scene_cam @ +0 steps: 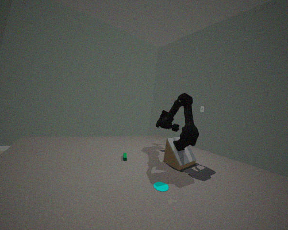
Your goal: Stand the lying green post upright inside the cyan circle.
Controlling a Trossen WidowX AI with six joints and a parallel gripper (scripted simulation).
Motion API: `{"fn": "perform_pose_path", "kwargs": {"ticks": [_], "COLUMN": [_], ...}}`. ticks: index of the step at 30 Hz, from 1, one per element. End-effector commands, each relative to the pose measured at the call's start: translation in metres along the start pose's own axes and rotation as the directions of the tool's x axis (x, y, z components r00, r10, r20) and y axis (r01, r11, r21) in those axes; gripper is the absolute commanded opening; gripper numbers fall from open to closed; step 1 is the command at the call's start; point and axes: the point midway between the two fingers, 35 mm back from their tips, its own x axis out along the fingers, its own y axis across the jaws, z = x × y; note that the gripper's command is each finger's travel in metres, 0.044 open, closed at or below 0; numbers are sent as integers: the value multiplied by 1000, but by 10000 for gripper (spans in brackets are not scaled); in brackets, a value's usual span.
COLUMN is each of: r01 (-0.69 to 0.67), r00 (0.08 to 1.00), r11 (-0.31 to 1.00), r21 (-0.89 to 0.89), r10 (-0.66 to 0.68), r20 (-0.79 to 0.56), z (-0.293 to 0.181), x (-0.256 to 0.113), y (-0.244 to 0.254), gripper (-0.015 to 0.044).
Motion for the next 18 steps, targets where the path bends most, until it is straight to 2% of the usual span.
{"fn": "perform_pose_path", "kwargs": {"ticks": [1, 4, 7, 12, 18], "r01": [-9, -135, -266, -377, -307], "r00": [1000, 989, 949, 830, 639], "r11": [1000, 974, 875, 577, 104], "r21": [-12, -184, -405, -725, -946], "r10": [10, 143, 311, 557, 759], "r20": [3, 33, 48, 12, -124], "z": [1, 12, 21, 26, 13], "x": [-1, -20, -49, -109, -191], "y": [2, 29, 62, 106, 134], "gripper": [374, 295, 233, 233, 233]}}
